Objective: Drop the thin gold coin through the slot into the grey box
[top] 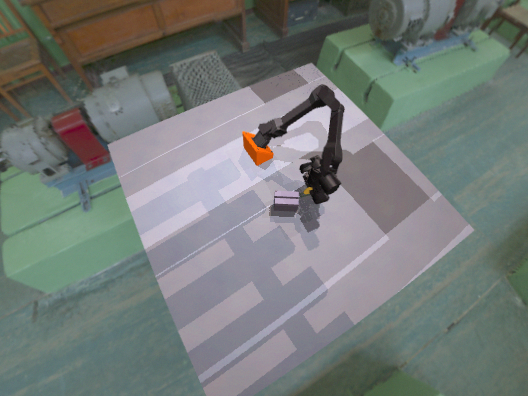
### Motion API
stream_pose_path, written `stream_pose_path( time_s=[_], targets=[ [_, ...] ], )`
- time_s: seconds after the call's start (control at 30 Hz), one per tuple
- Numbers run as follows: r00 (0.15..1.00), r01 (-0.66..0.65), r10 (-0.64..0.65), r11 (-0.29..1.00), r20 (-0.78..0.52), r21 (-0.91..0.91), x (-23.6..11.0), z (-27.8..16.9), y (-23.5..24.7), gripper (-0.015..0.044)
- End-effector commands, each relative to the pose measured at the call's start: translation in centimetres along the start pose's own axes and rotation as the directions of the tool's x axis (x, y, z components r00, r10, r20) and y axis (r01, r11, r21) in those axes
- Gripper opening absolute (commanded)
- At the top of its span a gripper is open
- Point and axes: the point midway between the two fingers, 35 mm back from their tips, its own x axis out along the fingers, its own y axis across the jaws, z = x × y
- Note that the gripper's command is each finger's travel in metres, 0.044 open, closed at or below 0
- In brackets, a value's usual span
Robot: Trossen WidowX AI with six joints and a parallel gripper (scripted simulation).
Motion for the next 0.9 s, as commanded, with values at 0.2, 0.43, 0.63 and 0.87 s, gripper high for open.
stream_pose_path(
  time_s=[0.2, 0.43, 0.63, 0.87],
  targets=[
    [1.000, -0.011, 0.011, 1.000, 0.003, 0.012, 1.1, -0.2, 0.4, 0.0082],
    [1.000, -0.011, 0.011, 1.000, 0.003, 0.012, 1.1, -0.2, 0.4, 0.0000],
    [1.000, -0.011, 0.011, 1.000, 0.003, 0.012, 1.1, -0.2, 0.4, 0.0000],
    [1.000, -0.010, 0.010, 1.000, -0.001, 0.012, -0.4, -0.2, 0.1, 0.0000]
  ],
)
